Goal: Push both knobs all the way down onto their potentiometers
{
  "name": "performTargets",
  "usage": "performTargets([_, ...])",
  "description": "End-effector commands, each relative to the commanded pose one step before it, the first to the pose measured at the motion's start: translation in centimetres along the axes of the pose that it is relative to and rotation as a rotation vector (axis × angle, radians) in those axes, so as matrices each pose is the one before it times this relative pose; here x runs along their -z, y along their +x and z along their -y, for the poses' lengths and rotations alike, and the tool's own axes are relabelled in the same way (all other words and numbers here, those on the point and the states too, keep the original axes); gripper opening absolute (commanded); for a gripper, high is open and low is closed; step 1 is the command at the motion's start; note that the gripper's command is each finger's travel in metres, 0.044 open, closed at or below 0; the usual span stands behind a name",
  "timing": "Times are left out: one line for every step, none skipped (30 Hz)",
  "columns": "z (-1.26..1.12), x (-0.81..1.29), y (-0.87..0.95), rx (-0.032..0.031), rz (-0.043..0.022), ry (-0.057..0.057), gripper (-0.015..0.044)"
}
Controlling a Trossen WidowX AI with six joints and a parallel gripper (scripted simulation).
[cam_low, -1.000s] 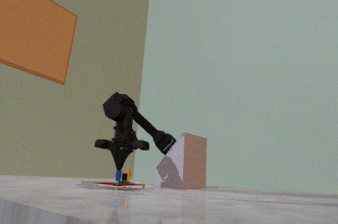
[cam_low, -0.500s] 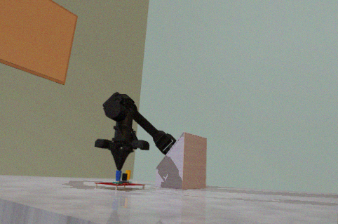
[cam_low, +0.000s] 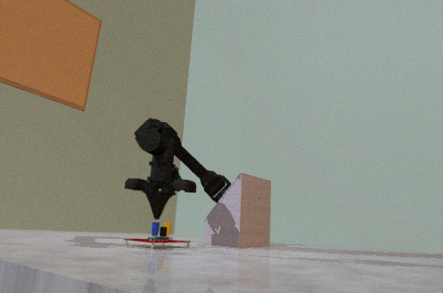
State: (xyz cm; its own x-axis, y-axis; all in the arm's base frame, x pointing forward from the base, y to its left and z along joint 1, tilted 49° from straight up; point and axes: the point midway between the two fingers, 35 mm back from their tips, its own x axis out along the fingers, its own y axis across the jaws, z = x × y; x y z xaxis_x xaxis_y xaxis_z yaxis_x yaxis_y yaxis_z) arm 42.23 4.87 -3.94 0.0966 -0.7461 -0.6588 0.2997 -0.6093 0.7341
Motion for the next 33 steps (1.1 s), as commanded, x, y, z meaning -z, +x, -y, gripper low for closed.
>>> performTargets([-0.022,0.168,-0.684,0.00475,-0.00475,0.0073,0.0])
performTargets([0.038,-0.143,0.493,-0.00487,0.00332,-0.0075,0.0026])
performTargets([0.0,0.0,0.0,0.0,0.0,0.0,0.0053])
performTargets([0.0,0.0,0.0,0.0,0.0,0.0,0.0079])
performTargets([0.0,0.0,0.0,0.0,0.0,0.0,0.0105])
performTargets([0.0,0.0,0.0,0.0,0.0,0.0,0.0131])
performTargets([0.0,0.0,0.0,0.0,0.0,0.0,0.0157])
performTargets([0.0,0.0,0.0,0.0,0.0,0.0,0.0184])
performTargets([0.0,0.0,0.0,0.0,0.0,0.0,0.021])
performTargets([0.011,-0.138,-0.044,0.00056,0.00022,0.0011,0.0236])
performTargets([0.034,-0.418,-0.129,0.00166,0.00069,0.0033,0.0263])
performTargets([0.059,-0.713,-0.212,0.00261,0.00112,0.0051,0.0289])
performTargets([0.079,-0.889,-0.263,0.00264,0.00107,0.0046,0.0315])
performTargets([0.075,-0.917,-0.239,0.00254,0.00118,0.0046,0.0341])
performTargets([0.071,-0.944,-0.214,0.00245,0.00129,0.0046,0.0368])
performTargets([0.074,-0.972,-0.209,0.00199,0.00107,0.0035,0.0394])
performTargets([0.079,-1.001,-0.208,0.00144,0.00075,0.0019,0.042])
performTargets([0.103,-1.035,-0.257,-0.00009,-0.00047,-0.0028,0.044])
performTargets([0.099,-1.058,-0.225,-0.00022,-0.00041,-0.0028,0.044])
performTargets([0.095,-1.079,-0.191,-0.00035,-0.00035,-0.0028,0.044])
performTargets([0.091,-1.099,-0.158,-0.00048,-0.0003,-0.0028,0.044])
performTargets([0.086,-1.118,-0.124,-0.00062,-0.00025,-0.0027,0.044])
performTargets([0.081,-1.135,-0.089,-0.00075,-0.0002,-0.0027,0.044])
performTargets([0.077,-1.151,-0.054,-0.00088,-0.00016,-0.0027,0.044])
performTargets([0.072,-1.165,-0.018,-0.00102,-0.00012,-0.0027,0.044])
performTargets([0.066,-1.175,0.023,-0.00129,0.00001,-0.0016,0.044])
performTargets([0.06,-1.188,0.055,-0.00133,-0.00002,-0.0023,0.044])
performTargets([0.046,-0.995,0.069,-0.00108,-0.00008,-0.0029,0.044])
performTargets([0.026,-0.6,0.054,-0.00069,-0.00004,-0.0017,0.044])
performTargets([0.009,-0.2,0.02,-0.00024,-0.00001,-0.0006,0.044])
performTargets([0.0,0.0,0.0,0.0,0.0,0.0,0.044])
performTargets([0.0,0.0,0.0,0.0,0.0,0.0,0.044])
performTargets([0.0,0.0,0.0,0.0,0.0,0.0,0.044])
